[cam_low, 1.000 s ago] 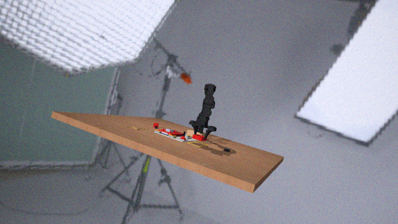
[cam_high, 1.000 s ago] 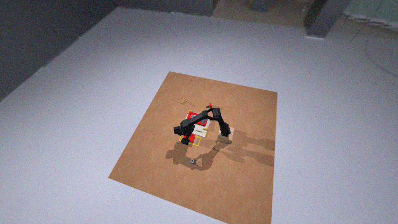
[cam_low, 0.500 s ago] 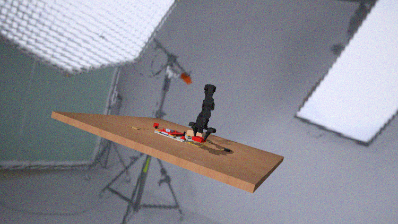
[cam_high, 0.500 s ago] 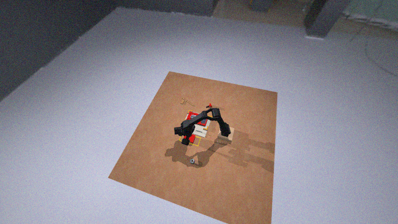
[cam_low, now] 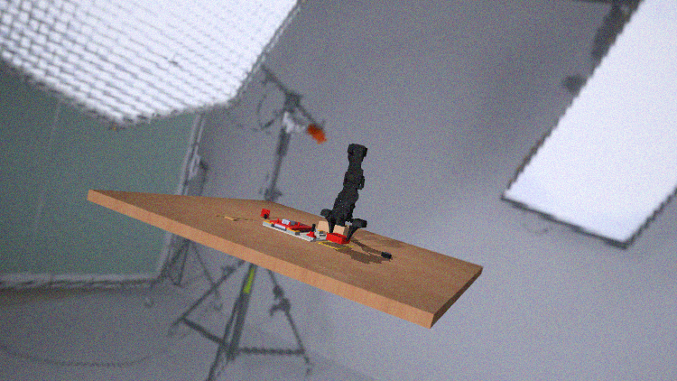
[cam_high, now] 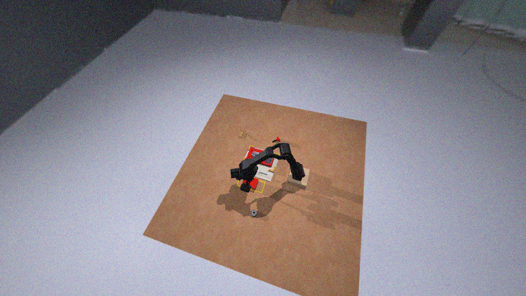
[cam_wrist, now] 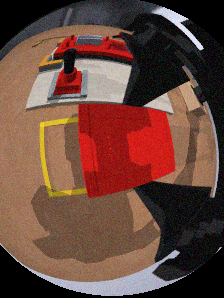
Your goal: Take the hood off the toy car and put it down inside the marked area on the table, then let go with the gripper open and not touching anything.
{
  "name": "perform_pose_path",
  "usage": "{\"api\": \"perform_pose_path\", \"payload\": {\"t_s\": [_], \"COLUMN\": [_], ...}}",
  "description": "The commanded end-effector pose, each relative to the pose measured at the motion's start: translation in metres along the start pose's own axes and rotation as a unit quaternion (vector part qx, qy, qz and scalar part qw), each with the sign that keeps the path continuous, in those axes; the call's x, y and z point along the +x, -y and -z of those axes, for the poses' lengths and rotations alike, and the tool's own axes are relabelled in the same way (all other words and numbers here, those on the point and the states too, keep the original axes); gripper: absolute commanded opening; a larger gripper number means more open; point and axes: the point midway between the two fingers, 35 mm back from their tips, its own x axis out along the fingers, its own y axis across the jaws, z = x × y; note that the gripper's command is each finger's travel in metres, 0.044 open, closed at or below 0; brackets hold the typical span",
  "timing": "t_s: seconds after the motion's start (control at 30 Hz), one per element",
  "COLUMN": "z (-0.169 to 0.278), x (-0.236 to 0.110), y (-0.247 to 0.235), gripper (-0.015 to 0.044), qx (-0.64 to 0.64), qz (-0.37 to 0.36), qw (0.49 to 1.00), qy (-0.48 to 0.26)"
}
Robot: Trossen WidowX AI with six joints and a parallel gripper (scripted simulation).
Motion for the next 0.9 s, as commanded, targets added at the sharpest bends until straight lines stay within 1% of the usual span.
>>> {"api": "perform_pose_path", "payload": {"t_s": [0.0,0.83,0.87], "z": [0.000,0.001,0.000], "x": [0.002,0.014,0.013], "y": [0.000,0.000,0.000], "gripper": [0.0000,0.0000,0.0026], "qx": [-0.001,-0.001,0.000], "qz": [-0.002,-0.002,0.000], "qw": [1.000,1.000,1.000], "qy": [-0.001,-0.001,0.000]}}
